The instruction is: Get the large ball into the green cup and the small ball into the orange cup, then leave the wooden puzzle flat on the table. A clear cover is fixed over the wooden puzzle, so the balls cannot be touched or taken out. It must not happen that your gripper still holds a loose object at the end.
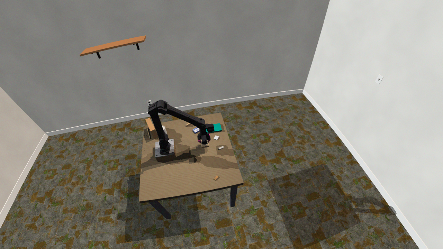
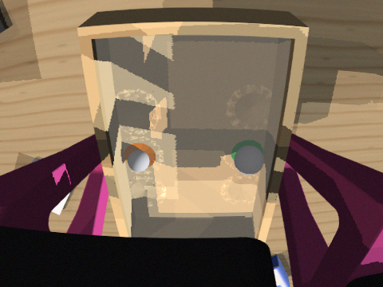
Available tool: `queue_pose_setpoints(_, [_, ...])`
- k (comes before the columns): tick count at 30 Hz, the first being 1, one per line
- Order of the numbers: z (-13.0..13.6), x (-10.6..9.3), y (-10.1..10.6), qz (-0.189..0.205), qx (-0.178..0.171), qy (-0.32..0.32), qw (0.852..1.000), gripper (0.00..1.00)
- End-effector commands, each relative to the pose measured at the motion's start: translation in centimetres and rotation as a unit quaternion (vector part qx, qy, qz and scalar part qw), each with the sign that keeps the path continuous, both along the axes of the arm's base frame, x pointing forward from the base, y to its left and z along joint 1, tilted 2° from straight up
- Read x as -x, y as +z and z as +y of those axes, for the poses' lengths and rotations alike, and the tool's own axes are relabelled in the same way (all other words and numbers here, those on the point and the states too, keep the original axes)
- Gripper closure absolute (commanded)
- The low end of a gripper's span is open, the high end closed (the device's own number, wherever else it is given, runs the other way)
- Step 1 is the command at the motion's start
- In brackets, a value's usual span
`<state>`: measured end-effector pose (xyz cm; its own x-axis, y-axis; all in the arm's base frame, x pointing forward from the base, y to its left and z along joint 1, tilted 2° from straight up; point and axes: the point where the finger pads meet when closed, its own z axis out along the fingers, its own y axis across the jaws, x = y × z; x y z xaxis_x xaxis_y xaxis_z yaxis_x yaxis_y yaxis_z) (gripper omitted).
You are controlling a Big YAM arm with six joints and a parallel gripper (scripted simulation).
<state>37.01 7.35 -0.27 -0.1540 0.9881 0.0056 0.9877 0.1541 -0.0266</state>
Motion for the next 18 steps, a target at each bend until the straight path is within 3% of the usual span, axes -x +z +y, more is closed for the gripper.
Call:
queue_pose_setpoints(1, [0.29, -0.58, 0.75, -0.017, -0.001, 0.004, 1.000, 0.31])
queue_pose_setpoints(18, [0.31, -0.67, 0.80, -0.018, -0.001, 0.004, 1.000, 0.31])
